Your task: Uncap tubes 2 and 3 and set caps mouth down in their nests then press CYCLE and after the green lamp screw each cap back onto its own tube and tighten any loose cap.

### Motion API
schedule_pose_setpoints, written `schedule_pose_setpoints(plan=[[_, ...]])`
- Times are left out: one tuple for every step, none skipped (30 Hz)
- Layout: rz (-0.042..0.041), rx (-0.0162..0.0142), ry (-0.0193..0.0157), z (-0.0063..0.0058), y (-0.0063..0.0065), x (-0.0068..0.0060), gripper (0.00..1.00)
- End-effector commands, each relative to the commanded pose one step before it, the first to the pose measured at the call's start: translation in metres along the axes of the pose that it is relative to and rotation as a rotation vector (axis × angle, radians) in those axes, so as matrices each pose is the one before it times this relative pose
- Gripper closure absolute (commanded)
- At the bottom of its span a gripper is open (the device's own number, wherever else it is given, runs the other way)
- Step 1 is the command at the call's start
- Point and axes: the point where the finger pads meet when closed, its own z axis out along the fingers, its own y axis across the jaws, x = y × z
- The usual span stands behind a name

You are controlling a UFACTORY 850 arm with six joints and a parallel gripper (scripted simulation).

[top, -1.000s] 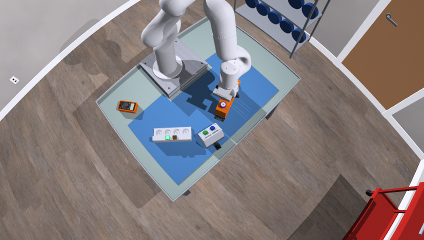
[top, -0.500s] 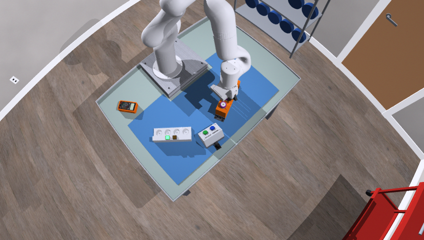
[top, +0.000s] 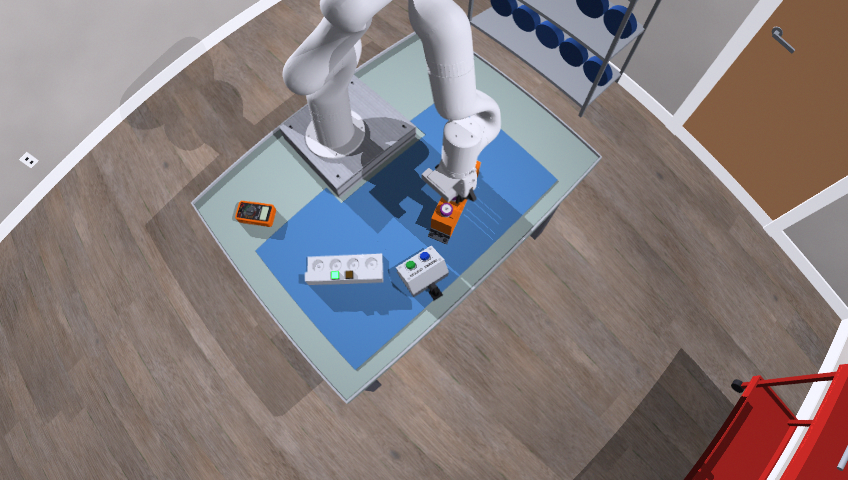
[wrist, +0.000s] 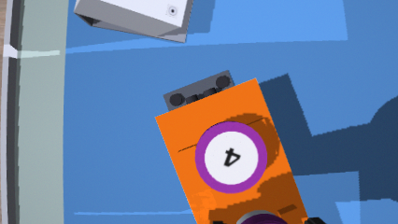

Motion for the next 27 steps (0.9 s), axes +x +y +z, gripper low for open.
schedule_pose_setpoints(plan=[[-0.12484,0.00196,-0.00175,-0.00117,-0.00087,-0.00021,0.54],[-0.04,0.0,0.00001,0.0,0.0,0.0,0.54],[-0.04,0.0,0.00001,0.0,0.0,0.0,0.54],[0.0,0.0,0.0,0.0,0.0,0.0,0.54],[0.0,0.0,0.0,0.0,0.0,0.0,0.54],[-0.04,0.0,0.0,0.0,0.0,0.0,0.54],[-0.04,0.0,0.00001,0.0,0.0,0.0,0.54],[-0.04,0.0,0.00001,0.0,0.0,0.0,0.54],[-0.04,0.0,0.00001,0.0,0.0,0.0,0.54],[-0.04,-0.00001,0.00002,-0.00001,-0.00001,-0.00001,0.54],[-0.04,-0.00001,0.00003,-0.00001,-0.00001,-0.00001,0.54],[-0.04,-0.00001,0.00003,-0.00001,-0.00001,-0.00001,0.54],[-0.04001,0.00007,-0.00012,0.00005,0.00004,0.00003,0.54],[-0.04,0.0,0.0,0.0,0.0,0.0,0.54],[-0.04,0.0,0.0,0.0,0.0,0.0,0.54],[-0.04,0.0,0.0,0.0,0.0,0.0,0.54],[-0.04,0.0,0.0,0.0,0.0,0.0,0.54],[-0.04,0.0,0.0,0.0,0.0,0.0,0.54],[-0.04,0.0,0.0,0.0,0.0,0.0,0.54],[-0.04,0.0,0.0,0.0,0.0,0.0,0.54],[0.0,0.0,0.0,0.0,0.0,0.0,0.54],[0.0,0.0,0.0,0.0,0.0,0.0,0.54],[-0.04,0.00001,-0.00001,0.00001,0.00001,0.0,0.54],[-0.04,-0.00001,0.00001,0.0,0.0,0.0,0.54],[-0.04,-0.00001,0.0,0.0,0.0,0.0,0.54],[-0.04,0.0,0.0,0.0,0.0,0.0,0.54],[-0.04,0.0,0.0,0.0,0.0,0.0,0.54]])
